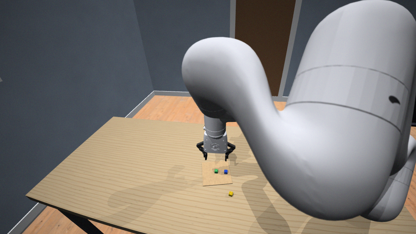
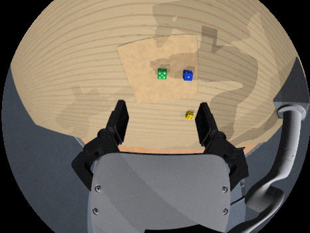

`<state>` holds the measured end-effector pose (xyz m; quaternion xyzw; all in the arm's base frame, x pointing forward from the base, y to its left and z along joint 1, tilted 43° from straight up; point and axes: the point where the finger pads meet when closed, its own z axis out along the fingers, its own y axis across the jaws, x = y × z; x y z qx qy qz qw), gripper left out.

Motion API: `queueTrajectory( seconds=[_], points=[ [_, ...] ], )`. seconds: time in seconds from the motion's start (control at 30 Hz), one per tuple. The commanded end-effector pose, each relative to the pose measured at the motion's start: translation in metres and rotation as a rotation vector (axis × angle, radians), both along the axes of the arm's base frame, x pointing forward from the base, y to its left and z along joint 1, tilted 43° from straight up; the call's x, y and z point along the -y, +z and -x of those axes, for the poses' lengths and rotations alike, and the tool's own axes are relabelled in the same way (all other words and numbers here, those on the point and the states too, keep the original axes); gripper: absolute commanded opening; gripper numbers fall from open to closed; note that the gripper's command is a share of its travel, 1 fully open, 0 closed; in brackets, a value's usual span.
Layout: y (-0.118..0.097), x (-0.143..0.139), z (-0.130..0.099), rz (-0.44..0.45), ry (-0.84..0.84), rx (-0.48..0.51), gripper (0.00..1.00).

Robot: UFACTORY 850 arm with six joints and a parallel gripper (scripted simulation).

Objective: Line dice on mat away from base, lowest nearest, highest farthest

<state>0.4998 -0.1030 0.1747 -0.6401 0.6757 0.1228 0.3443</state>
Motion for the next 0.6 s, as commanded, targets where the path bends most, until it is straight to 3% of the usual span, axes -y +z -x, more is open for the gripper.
queueTrajectory(
  seconds=[0.0,0.3,0.57],
  points=[
    [0.0005,0.0006,-0.0004,0.001,-0.001,0.001,1.0],
    [0.0007,0.0001,-0.0002,-0.001,-0.006,-0.003,1.0],
    [0.0041,-0.0091,0.0037,-0.044,-0.105,-0.085,1.0]
  ],
)
